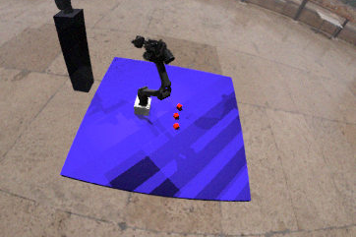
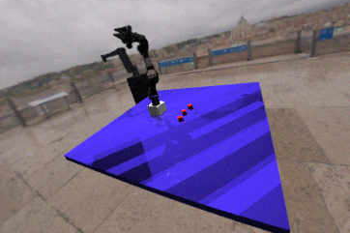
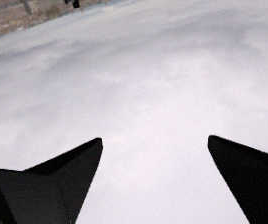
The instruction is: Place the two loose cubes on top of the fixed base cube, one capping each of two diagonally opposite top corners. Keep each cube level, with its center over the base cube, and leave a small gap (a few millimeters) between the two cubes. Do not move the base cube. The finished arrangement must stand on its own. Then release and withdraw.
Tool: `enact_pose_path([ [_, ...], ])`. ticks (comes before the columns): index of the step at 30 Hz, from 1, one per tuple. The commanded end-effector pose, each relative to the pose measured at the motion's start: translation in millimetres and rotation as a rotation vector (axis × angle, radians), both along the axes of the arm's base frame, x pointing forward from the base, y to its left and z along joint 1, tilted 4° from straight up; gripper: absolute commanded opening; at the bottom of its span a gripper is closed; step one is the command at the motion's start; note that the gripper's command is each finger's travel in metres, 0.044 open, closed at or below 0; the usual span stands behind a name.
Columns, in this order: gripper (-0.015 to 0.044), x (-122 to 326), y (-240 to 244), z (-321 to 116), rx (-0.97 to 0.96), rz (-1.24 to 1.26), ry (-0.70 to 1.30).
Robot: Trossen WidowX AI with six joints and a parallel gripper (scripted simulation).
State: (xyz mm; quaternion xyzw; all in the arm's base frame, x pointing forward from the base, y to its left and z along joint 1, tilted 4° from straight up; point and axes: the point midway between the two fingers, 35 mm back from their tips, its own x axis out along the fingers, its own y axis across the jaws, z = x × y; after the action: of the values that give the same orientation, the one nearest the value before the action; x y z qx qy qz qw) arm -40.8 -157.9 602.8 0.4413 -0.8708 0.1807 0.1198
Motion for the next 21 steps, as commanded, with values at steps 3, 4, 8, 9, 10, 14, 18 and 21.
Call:
enact_pose_path([
  [3,0.0321,-7.5,7.1,-0.8,-0.062,0.007,-0.045],
  [4,0.0295,-15.0,14.2,0.3,-0.112,0.002,-0.078],
  [8,0.0265,-47.9,52.2,10.1,-0.323,-0.056,-0.183],
  [9,0.0265,-55.2,62.9,12.0,-0.378,-0.071,-0.204],
  [10,0.0265,-62.0,74.1,13.7,-0.433,-0.085,-0.223],
  [14,0.0265,-83.8,122.7,17.9,-0.663,-0.141,-0.281],
  [18,0.0265,-96.2,176.1,17.4,-0.900,-0.189,-0.305],
  [21,0.0265,-98.6,217.9,13.9,-1.082,-0.220,-0.301],
])
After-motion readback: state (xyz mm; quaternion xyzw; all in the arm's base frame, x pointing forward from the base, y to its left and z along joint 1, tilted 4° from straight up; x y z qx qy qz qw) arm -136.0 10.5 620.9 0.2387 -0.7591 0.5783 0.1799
